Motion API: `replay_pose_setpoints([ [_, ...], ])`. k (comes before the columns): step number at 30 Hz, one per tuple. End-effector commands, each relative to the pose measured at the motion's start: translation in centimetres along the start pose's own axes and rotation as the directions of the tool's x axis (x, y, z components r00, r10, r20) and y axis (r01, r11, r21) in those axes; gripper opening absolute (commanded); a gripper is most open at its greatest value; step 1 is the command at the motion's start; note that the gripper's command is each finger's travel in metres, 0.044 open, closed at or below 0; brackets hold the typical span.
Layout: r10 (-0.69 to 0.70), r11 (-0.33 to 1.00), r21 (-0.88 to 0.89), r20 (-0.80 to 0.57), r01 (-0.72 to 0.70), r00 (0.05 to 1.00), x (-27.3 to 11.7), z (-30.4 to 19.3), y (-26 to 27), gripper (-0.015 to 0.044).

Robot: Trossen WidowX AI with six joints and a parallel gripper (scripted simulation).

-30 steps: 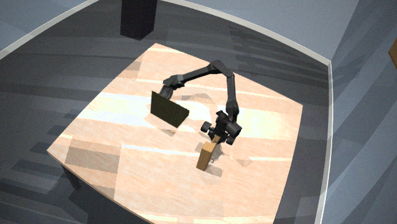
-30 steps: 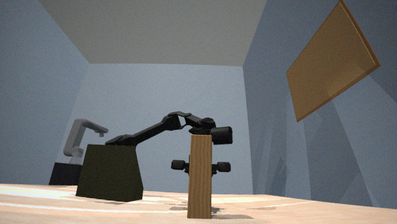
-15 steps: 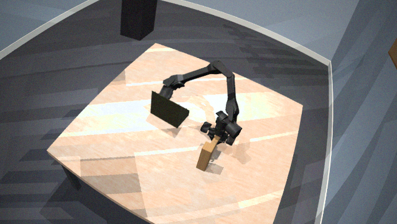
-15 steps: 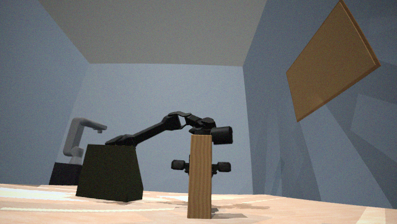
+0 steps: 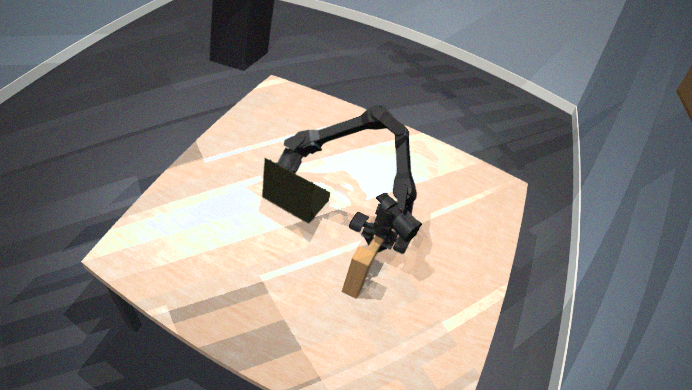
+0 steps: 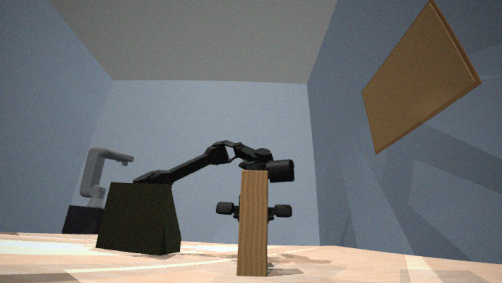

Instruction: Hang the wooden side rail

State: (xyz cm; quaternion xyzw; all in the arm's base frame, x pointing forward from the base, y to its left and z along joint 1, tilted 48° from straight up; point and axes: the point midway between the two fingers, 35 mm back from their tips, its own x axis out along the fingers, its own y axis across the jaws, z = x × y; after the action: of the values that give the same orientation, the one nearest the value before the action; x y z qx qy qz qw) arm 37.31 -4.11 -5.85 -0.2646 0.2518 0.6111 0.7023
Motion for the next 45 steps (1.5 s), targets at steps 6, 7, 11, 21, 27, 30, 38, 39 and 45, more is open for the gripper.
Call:
replay_pose_setpoints([
  [6, -0.012, 1.0, 0.004, -0.005, 0.012, 1.0, -0.51, -0.51, -0.19, 0.0],
  [7, -0.012, 1.0, 0.004, -0.005, 0.012, 1.0, -0.52, -0.52, -0.19, 0.0],
  [11, -0.012, 1.0, 0.004, -0.005, 0.012, 1.0, -0.56, -0.57, -0.15, 0.0],
  [21, -0.012, 1.0, 0.004, -0.005, 0.013, 1.0, -0.55, -0.68, -0.18, 0.0],
  [27, -0.012, 1.0, 0.004, -0.005, 0.013, 1.0, -0.5, -0.74, -0.16, 0.0],
  [30, -0.012, 1.0, 0.004, -0.005, 0.013, 1.0, -0.5, -0.77, -0.15, 0.0],
  [38, -0.013, 1.0, 0.004, -0.005, 0.013, 1.0, -0.56, -0.86, -0.18, 0.0],
  [39, -0.013, 1.0, 0.004, -0.005, 0.013, 1.0, -0.57, -0.87, -0.17, 0.0],
  [45, -0.013, 1.0, 0.004, -0.005, 0.013, 1.0, -0.59, -0.94, -0.17, 0.0],
])
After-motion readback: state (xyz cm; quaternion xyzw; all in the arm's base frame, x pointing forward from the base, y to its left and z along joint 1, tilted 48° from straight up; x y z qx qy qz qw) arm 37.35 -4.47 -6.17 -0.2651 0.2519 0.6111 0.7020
